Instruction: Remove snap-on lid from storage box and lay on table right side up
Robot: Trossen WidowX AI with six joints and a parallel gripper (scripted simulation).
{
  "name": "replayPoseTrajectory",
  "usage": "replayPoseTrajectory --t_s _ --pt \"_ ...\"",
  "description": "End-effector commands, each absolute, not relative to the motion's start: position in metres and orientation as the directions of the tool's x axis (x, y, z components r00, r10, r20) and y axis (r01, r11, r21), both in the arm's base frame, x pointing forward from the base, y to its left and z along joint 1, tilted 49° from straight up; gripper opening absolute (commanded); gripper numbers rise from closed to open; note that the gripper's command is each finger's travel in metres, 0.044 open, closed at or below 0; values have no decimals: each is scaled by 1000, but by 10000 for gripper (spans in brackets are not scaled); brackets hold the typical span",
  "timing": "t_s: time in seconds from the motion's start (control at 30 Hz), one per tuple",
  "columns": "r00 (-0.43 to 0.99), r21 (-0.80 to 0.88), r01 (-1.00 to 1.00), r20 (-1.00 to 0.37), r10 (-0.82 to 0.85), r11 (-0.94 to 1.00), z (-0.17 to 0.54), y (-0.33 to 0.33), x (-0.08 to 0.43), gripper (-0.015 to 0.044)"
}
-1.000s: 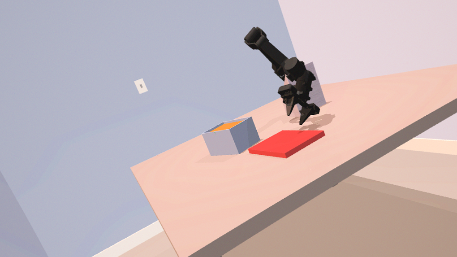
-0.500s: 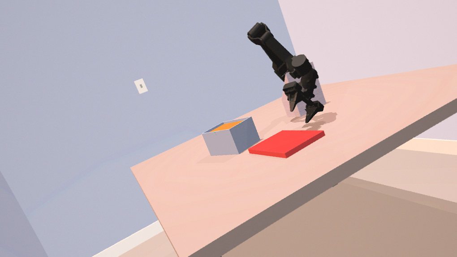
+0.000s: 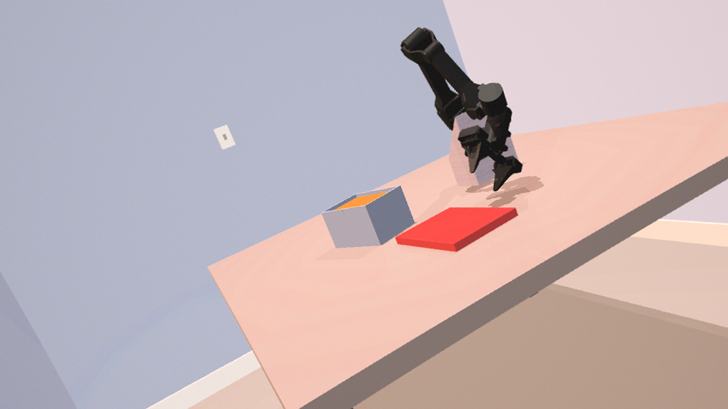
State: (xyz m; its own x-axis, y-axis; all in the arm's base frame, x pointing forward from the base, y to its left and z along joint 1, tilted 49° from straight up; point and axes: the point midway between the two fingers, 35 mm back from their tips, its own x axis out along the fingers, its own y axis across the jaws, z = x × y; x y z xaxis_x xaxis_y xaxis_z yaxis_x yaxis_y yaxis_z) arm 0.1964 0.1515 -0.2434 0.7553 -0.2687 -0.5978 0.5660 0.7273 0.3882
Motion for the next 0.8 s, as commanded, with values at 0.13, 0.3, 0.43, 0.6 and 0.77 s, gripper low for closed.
replayPoseTrajectory --t_s 0.13,0.3,0.43,0.6,0.77 --pt "755 383 567 -595 -275 729 -238 155 192 440" --pt "755 383 567 -596 -274 729 -231 162 188 440" --pt "755 383 567 -596 -274 729 -226 167 185 440" --pt "754 383 568 -597 -274 729 -219 173 181 440" --pt "754 383 568 -597 -274 729 -212 179 177 440"
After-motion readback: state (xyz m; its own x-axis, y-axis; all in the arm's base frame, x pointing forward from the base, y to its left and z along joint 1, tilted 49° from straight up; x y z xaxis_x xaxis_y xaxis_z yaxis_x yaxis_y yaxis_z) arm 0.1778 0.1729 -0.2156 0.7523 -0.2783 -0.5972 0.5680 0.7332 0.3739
